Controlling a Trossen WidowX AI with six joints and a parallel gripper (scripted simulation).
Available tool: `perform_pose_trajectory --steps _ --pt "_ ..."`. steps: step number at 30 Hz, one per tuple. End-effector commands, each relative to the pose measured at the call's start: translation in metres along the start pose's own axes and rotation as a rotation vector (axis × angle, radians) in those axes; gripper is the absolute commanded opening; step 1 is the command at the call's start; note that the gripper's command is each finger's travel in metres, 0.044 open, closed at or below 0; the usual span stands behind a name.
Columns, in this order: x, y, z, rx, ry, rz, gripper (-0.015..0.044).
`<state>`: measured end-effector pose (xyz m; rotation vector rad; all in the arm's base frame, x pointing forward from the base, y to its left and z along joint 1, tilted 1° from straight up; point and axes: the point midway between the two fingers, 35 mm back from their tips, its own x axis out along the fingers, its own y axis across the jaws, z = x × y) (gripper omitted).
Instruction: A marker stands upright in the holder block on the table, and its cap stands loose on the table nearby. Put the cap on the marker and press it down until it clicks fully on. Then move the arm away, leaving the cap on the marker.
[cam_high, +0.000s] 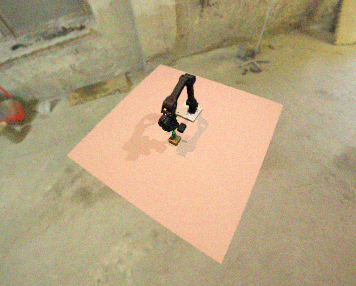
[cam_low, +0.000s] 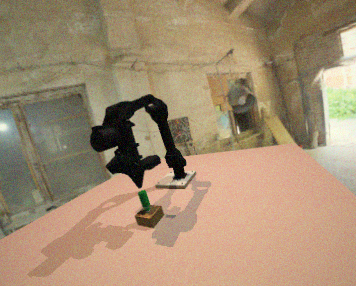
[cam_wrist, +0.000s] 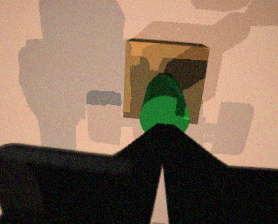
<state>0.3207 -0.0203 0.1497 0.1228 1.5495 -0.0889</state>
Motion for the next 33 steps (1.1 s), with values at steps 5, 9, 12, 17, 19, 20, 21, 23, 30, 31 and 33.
perform_pose_trajectory --steps 5,9,12,17,19,20,21,23,30,31,33 --pt "0.013 0.0 0.0 0.003 -0.001 -0.002 0.0" --pt "0.018 0.0 0.0 0.003 -0.001 -0.002 0.0" --pt "0.023 0.0 0.0 0.003 -0.001 -0.002 0.0" --pt "0.027 0.0 0.001 0.003 -0.001 -0.002 0.0" --pt "0.021 0.0 0.002 0.0 -0.008 0.001 0.0" --pt "0.021 0.0 0.002 0.0 -0.008 0.001 0.0" --pt "0.021 0.0 0.002 0.0 -0.008 0.001 0.0" --pt "0.021 0.0 0.002 0.0 -0.008 0.001 0.0" --pt "-0.041 0.0 0.004 0.002 -0.023 0.002 0.0" --pt "-0.052 0.0 0.003 0.002 -0.026 0.002 0.0" --pt "-0.066 0.0 0.0 0.003 -0.029 0.002 0.0"
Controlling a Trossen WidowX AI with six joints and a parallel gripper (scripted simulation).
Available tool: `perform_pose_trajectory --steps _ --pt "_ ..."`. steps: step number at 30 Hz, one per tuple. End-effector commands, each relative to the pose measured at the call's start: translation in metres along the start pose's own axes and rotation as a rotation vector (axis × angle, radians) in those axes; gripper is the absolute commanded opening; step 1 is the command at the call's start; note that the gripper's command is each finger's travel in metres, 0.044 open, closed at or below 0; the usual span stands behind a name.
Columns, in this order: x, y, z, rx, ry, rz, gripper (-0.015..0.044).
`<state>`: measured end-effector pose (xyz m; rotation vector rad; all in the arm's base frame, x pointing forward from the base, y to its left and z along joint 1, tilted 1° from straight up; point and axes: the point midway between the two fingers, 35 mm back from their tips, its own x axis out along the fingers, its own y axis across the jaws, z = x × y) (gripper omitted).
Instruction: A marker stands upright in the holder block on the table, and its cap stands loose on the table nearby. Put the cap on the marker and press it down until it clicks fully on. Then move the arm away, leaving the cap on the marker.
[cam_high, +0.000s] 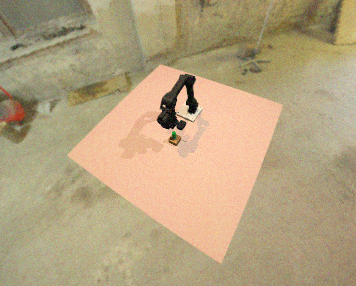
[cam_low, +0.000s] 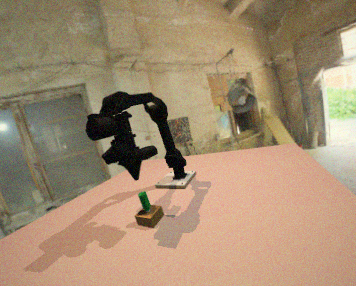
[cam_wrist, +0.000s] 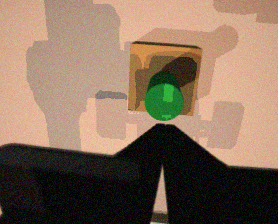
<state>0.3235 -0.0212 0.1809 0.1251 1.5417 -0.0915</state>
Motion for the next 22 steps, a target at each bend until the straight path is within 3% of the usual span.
perform_pose_trajectory --steps 1,5,22 --pt "-0.0362 -0.0002 -0.0031 0.0 -0.022 0.002 0.0" --pt "-0.0362 -0.0002 -0.0031 0.0 -0.022 0.002 0.0" --pt "-0.0362 -0.0002 -0.0031 0.0 -0.022 0.002 0.044"
